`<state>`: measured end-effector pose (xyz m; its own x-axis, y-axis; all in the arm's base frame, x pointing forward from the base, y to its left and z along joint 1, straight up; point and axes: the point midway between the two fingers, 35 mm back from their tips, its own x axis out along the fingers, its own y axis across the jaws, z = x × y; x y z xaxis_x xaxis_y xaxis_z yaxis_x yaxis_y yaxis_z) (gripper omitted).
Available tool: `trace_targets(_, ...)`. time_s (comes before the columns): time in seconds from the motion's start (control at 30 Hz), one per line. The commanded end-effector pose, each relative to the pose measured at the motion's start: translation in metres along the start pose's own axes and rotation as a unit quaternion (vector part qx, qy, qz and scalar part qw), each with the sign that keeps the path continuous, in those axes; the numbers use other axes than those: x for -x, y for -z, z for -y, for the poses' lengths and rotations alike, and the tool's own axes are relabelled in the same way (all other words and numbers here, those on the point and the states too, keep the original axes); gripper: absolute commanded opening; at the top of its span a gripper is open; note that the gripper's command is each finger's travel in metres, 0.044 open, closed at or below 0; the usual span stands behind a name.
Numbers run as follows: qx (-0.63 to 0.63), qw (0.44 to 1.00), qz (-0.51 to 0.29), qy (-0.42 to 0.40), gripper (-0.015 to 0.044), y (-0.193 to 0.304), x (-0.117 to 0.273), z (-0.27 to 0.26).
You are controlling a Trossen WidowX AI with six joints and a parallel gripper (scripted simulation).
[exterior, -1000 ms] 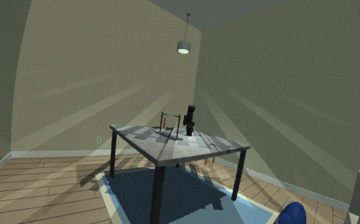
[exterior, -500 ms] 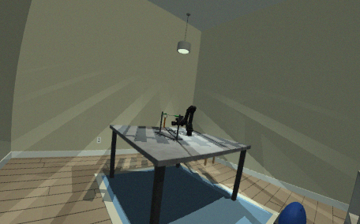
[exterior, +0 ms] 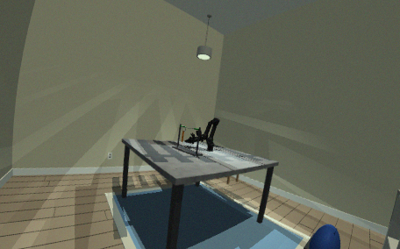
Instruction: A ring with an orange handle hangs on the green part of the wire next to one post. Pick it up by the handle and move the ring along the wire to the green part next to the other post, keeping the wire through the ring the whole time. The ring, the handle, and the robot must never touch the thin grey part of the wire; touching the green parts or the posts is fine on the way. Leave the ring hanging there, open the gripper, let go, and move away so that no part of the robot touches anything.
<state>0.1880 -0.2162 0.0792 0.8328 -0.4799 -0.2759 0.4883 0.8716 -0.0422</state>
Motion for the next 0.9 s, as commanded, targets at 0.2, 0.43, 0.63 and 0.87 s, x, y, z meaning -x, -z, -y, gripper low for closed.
trace_targets(0.2, 0.052, 0.956, 0.027, -0.288, 0.0160, 0.008, 0.024, -0.119)
trace_targets(0.43, 0.052, 0.956, 0.027, -0.288, 0.0160, 0.008, 0.024, -0.119)
trace_targets(0.63, 0.055, 0.957, 0.035, -0.282, 0.0160, -0.008, 0.013, -0.125)
trace_targets(0.87, 0.047, 0.959, 0.063, -0.274, 0.0160, -0.043, -0.003, -0.141)
